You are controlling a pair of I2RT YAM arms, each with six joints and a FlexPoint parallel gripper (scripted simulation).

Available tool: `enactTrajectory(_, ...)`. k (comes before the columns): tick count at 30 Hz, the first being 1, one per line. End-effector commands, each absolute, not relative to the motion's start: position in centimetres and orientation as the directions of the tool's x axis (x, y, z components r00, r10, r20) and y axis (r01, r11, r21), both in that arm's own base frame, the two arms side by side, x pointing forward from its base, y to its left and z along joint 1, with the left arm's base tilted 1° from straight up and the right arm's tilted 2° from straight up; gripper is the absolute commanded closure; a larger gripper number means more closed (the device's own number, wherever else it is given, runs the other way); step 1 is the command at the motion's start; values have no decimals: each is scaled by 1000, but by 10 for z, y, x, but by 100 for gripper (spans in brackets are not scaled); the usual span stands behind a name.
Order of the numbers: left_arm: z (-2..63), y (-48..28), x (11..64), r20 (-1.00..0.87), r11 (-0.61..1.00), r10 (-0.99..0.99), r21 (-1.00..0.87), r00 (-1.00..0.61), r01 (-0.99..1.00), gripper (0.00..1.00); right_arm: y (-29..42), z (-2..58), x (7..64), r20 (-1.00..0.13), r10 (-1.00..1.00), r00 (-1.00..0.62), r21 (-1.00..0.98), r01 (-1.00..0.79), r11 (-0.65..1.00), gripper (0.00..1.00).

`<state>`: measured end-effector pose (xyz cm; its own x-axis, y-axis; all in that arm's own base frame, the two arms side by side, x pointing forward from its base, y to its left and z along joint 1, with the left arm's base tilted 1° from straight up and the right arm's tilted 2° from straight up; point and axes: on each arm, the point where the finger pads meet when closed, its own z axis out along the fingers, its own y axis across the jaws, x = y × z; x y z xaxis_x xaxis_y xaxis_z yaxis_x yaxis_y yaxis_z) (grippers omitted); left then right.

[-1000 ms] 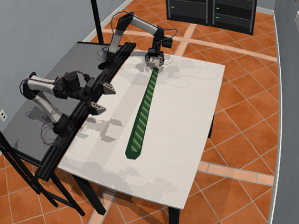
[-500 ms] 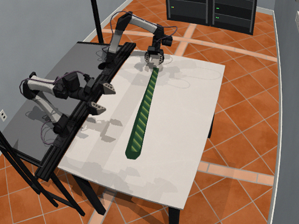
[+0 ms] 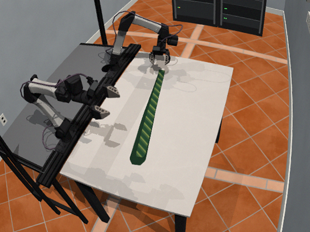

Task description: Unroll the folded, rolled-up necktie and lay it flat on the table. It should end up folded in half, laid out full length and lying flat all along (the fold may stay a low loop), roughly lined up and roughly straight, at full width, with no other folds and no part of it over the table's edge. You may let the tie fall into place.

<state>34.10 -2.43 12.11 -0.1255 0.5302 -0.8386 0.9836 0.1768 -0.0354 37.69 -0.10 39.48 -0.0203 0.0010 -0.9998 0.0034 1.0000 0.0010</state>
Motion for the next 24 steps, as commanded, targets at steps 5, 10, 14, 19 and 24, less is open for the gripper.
enactTrajectory(5,148,-22,346,-863,275,489,12,-129,961,24,-1,395,377,-1000,1,-20,1,3,1000,0)
enactTrajectory(10,163,-21,348,-876,347,461,30,-142,938,22,-1,395,377,-1000,1,-20,1,3,1000,0)
enactTrajectory(14,169,-20,349,-882,378,448,38,-147,925,22,-1,395,377,-1000,1,-20,1,3,1000,0)
enactTrajectory(19,188,-18,351,-898,464,411,56,-159,884,20,-1,395,377,-1000,1,-20,1,3,1000,0)
enactTrajectory(24,208,-16,354,-914,554,369,72,-167,830,18,-1,395,377,-1000,1,-20,1,3,1000,0)
